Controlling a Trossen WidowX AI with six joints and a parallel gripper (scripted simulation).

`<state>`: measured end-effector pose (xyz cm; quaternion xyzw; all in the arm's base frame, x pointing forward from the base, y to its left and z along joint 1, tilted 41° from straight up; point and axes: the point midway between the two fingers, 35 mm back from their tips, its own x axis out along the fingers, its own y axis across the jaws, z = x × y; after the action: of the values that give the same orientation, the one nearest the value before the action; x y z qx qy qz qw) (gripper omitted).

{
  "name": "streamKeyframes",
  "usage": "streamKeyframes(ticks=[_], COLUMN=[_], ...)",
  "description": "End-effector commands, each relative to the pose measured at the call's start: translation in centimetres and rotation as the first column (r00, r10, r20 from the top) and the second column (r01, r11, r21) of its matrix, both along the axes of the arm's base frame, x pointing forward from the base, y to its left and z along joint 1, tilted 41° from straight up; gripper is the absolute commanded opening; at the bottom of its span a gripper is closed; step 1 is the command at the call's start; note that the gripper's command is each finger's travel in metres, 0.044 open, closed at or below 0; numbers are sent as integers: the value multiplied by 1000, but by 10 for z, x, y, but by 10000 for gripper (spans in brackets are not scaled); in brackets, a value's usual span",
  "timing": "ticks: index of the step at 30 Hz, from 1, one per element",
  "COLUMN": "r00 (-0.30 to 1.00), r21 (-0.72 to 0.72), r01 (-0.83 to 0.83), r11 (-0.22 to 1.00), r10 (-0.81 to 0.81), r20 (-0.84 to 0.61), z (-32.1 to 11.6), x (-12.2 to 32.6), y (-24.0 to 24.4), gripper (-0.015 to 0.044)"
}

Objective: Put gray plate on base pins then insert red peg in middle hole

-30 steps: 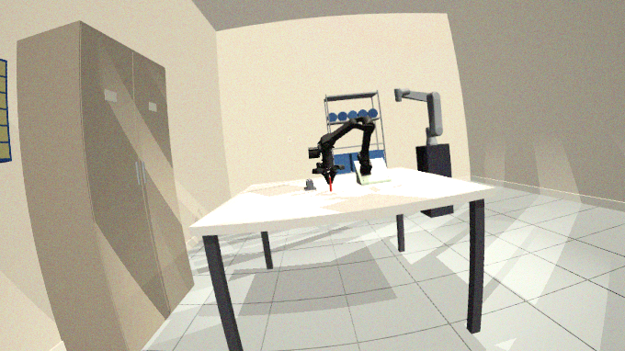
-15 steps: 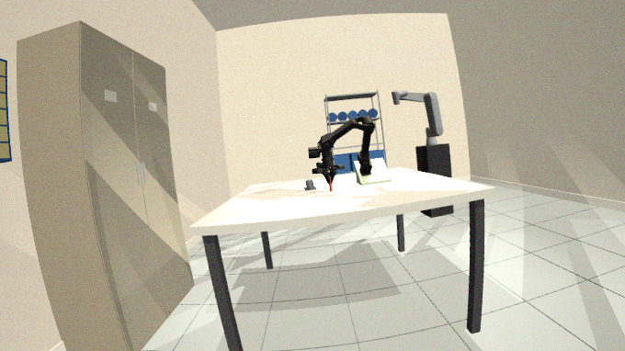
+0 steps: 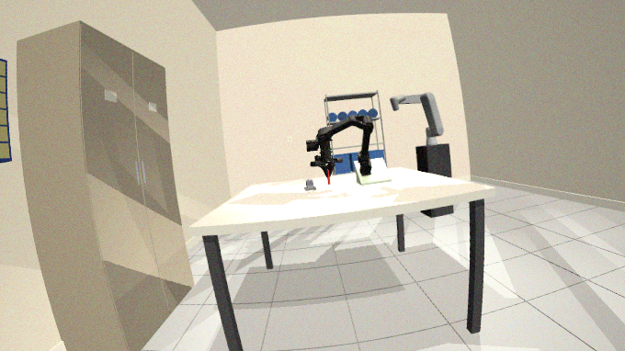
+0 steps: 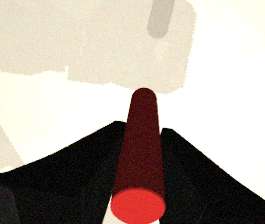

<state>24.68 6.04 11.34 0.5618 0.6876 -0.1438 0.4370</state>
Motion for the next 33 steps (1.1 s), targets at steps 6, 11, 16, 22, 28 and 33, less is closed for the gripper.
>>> streamKeyframes(ticks=[6,11,16,22,28,33], r00=[1000,1000,1000,1000,1000,1000], r21=[-4,-1,-4,-7,-9,-11], r01=[-4,0,0,1,1,1], r11=[1000,1000,1000,1000,1000,1000], r10=[4,0,0,-1,-1,-1], r20=[1,1,2,2,3,4], z=[22,21,17,12,5,-1], x=[2,3,14,26,38,47], y=[-20,-20,-29,-39,-51,-60], gripper=[0,0,0,0,0,0])
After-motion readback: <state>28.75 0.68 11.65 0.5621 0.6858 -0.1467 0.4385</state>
